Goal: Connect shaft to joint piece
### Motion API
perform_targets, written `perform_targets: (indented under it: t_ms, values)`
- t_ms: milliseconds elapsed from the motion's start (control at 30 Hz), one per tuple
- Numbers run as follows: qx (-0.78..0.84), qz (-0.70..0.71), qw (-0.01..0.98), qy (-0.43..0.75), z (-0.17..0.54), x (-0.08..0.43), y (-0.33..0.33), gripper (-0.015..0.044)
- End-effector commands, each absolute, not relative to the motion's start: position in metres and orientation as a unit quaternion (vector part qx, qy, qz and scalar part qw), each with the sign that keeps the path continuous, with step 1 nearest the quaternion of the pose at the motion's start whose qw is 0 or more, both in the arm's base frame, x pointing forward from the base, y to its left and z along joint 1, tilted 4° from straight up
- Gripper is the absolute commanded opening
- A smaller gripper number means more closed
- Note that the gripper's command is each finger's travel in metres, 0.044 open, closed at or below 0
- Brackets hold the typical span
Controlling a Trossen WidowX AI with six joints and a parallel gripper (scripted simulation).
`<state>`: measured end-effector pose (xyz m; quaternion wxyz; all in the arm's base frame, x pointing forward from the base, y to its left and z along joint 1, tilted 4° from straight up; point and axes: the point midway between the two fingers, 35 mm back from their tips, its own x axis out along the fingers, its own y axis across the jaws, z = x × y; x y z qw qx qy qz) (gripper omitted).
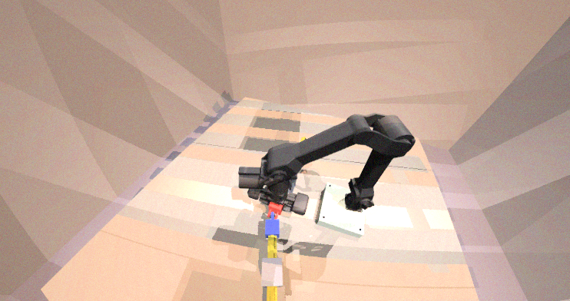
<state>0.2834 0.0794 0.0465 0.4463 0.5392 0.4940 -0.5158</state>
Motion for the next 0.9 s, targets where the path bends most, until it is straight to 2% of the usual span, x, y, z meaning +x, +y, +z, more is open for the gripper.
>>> perform_targets:
  t_ms: [0, 433, 600, 700, 867]
  values:
    - [0.541, -0.522, 0.444, 0.488, 0.0469, 0.2826, 0.0795, 0.0]
    - [0.54, -0.519, 0.445, 0.491, 0.0466, 0.283, 0.0794, 0.0]
    - [0.54, -0.519, 0.445, 0.491, 0.0466, 0.283, 0.0794, 0.0131]
    - [0.54, -0.519, 0.445, 0.491, 0.0466, 0.283, 0.0794, 0.0147]
    - [0.54, -0.519, 0.445, 0.491, 0.0466, 0.283, 0.0794, 0.0278]
